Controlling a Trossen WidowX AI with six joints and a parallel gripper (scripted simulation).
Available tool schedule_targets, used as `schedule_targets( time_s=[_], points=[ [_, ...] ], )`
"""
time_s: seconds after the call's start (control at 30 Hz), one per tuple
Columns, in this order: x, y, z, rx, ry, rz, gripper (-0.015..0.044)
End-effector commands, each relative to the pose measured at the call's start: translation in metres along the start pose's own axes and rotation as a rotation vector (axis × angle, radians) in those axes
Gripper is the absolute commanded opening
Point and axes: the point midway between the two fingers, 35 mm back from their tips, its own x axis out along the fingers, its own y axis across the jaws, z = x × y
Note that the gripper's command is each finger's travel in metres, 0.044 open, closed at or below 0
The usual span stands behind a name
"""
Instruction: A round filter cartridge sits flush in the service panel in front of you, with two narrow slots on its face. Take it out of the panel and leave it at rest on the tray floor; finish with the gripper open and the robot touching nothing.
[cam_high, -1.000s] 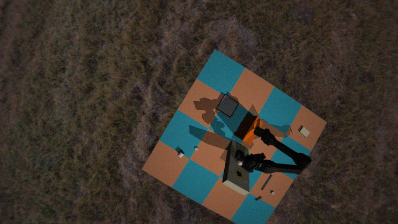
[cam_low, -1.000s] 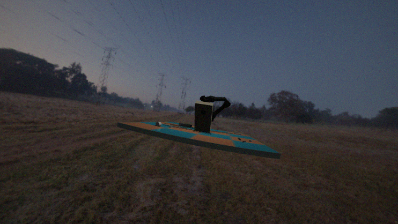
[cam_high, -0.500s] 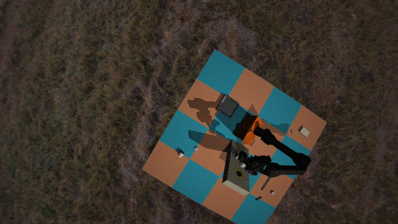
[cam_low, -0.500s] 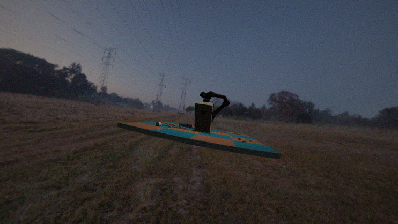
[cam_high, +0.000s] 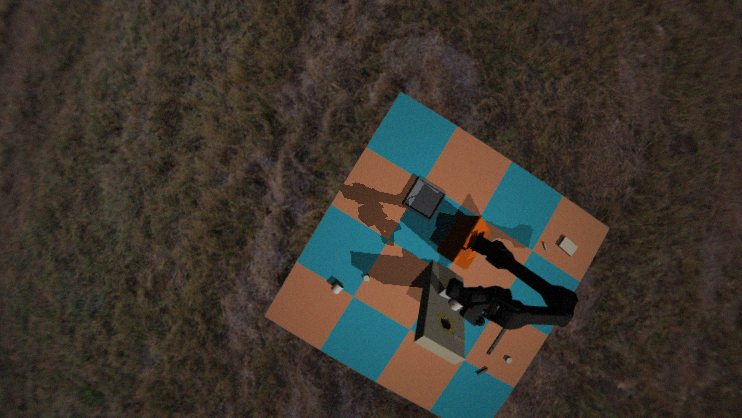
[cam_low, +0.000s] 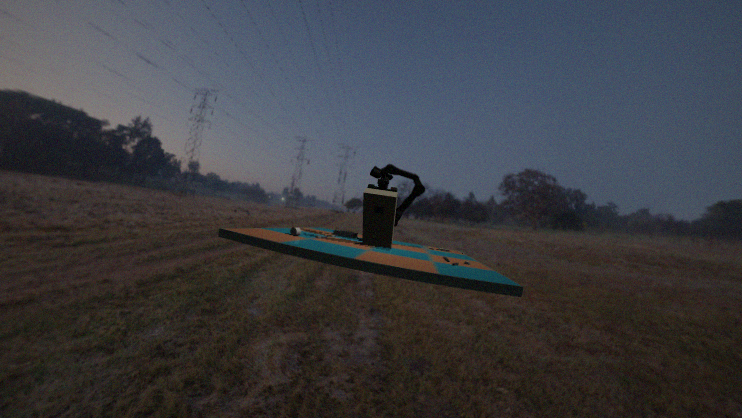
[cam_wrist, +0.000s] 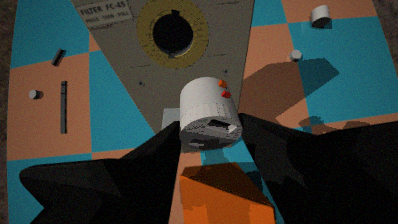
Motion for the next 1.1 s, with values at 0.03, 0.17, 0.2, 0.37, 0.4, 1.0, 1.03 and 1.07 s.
schedule_targets(
  time_s=[0.03, 0.17, 0.2, 0.37, 0.4, 1.0, 1.03, 1.07],
  points=[
    [0.002, -0.027, 0.002, -0.001, -0.004, -0.002, 0.0],
    [0.005, -0.048, 0.001, -0.002, -0.004, -0.003, 0.0],
    [0.006, -0.053, 0.0, -0.003, -0.004, -0.003, 0.0],
    [0.01, -0.07, -0.001, -0.004, -0.005, -0.004, 0.0],
    [0.009, -0.059, -0.002, 0.007, 0.002, -0.002, 0.0],
    [-0.023, -0.167, -0.068, 0.635, 0.041, -0.365, 0.0],
    [-0.026, -0.173, -0.072, 0.673, 0.037, -0.388, 0.0],
    [-0.028, -0.178, -0.076, 0.711, 0.033, -0.41, 0.0]
  ],
)
